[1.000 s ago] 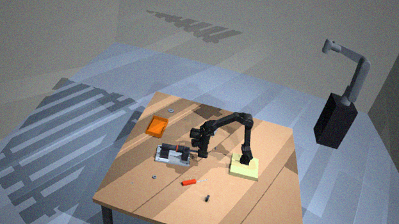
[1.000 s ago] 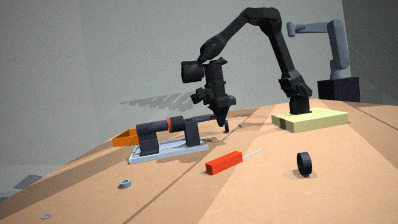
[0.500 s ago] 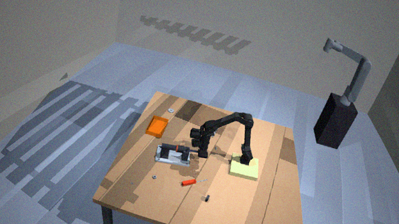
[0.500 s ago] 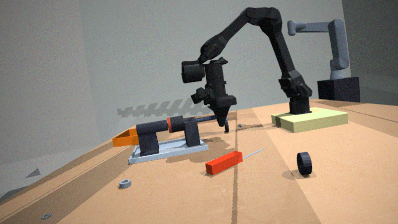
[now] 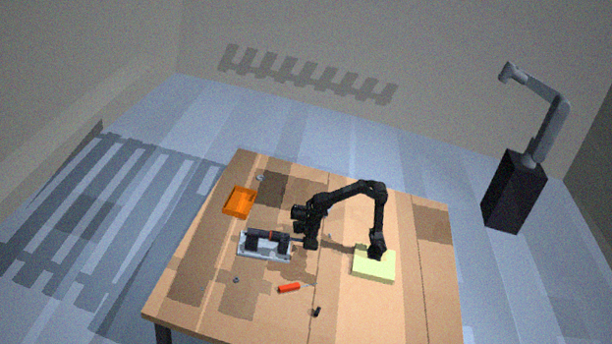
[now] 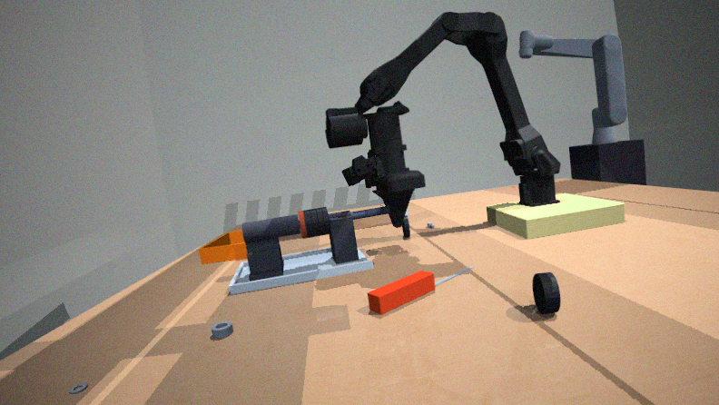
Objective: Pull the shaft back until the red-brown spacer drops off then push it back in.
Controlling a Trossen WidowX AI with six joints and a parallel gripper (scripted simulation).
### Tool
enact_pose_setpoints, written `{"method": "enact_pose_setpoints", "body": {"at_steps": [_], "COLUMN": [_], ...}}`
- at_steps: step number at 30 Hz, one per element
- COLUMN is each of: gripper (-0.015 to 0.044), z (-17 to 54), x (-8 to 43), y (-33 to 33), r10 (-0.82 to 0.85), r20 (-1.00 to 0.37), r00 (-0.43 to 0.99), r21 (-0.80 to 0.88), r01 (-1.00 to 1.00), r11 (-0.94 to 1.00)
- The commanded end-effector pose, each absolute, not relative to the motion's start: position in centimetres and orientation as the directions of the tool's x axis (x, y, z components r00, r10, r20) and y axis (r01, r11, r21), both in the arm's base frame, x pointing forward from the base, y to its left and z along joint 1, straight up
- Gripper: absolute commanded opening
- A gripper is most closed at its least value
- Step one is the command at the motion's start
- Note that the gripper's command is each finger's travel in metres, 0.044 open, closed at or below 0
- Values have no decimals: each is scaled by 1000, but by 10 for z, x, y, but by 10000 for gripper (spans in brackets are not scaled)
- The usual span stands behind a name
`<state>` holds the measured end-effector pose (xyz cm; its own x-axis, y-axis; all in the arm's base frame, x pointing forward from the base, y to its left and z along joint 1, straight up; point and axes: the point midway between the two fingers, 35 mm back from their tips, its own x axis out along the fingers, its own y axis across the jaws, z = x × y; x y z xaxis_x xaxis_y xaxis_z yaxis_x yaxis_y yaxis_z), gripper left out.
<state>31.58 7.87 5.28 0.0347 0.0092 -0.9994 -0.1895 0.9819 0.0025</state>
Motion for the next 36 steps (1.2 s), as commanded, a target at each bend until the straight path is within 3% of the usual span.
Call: {"method": "enact_pose_setpoints", "body": {"at_steps": [1,36], "gripper": [0,0], "z": [53,53], "x": [315,311], "y": [78,78], "r10": [8,8], "r20": [-999,-999], "r00": [32,31], "r21": [2,2], "r01": [-188,-188], "r11": [982,982]}}
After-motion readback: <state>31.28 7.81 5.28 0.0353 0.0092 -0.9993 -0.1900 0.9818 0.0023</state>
